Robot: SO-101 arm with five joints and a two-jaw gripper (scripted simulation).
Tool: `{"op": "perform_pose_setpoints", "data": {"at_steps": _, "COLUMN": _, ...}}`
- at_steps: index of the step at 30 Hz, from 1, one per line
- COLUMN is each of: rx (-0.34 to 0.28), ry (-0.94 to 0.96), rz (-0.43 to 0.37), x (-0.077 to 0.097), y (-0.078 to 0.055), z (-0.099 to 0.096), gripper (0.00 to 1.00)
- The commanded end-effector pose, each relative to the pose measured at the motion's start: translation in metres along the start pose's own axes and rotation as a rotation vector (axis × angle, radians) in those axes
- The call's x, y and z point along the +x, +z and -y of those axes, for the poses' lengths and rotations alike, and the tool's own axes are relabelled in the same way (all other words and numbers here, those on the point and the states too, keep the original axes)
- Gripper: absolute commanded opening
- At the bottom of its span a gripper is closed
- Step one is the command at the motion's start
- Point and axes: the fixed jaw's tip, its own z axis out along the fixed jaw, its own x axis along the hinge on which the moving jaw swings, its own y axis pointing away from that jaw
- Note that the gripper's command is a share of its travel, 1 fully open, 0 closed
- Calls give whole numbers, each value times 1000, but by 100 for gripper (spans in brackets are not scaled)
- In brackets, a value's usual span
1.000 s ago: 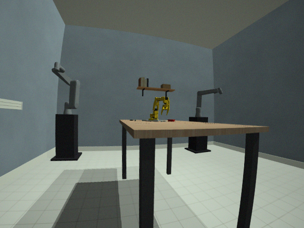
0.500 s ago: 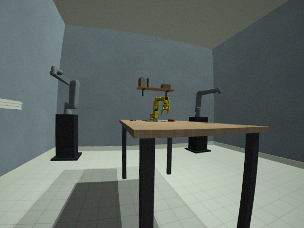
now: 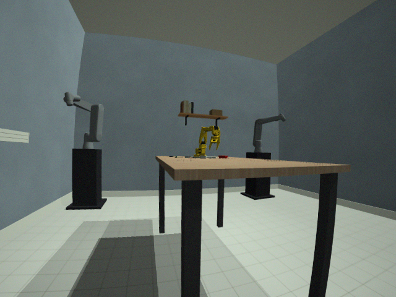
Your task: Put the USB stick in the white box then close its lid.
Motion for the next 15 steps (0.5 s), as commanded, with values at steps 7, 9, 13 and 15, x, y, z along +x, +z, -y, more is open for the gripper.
{"op": "perform_pose_setpoints", "data": {"at_steps": 7, "rx": 0, "ry": 93, "rz": 0, "x": -19, "y": 1, "z": 21, "gripper": 28}}
{"op": "perform_pose_setpoints", "data": {"at_steps": 9, "rx": 0, "ry": 129, "rz": 0, "x": -26, "y": 1, "z": 30, "gripper": 28}}
{"op": "perform_pose_setpoints", "data": {"at_steps": 13, "rx": 0, "ry": 216, "rz": 2, "x": -41, "y": 1, "z": 53, "gripper": 27}}
{"op": "perform_pose_setpoints", "data": {"at_steps": 15, "rx": 1, "ry": 266, "rz": 2, "x": -49, "y": 0, "z": 67, "gripper": 27}}
